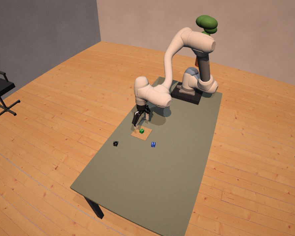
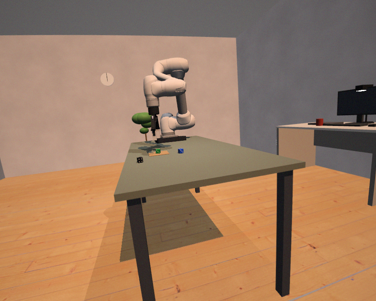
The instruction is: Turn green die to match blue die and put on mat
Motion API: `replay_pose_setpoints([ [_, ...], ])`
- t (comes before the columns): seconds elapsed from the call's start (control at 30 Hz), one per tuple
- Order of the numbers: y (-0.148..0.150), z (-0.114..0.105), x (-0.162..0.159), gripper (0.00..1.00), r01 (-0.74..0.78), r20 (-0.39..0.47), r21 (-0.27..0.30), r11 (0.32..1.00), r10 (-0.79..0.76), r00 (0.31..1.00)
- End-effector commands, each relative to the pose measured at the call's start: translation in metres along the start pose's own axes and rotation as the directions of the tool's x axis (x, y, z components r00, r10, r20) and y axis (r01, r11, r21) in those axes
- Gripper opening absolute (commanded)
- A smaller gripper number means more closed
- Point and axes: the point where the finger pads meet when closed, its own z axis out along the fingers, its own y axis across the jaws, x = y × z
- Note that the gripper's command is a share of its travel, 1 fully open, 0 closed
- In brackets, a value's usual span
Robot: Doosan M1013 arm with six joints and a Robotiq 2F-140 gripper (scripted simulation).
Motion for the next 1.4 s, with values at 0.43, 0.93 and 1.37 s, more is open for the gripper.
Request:
replay_pose_setpoints([
  [0.43, 0.000, -0.018, 0.000, 1.00, 0.000, 0.000, 0.000, 1.000, 0.000, 1.000],
  [0.93, 0.000, -0.077, 0.000, 1.00, 0.000, 0.000, 0.000, 1.000, 0.000, 1.000],
  [1.37, 0.000, -0.084, 0.000, 1.00, 0.000, 0.000, 0.000, 1.000, 0.000, 1.000],
])
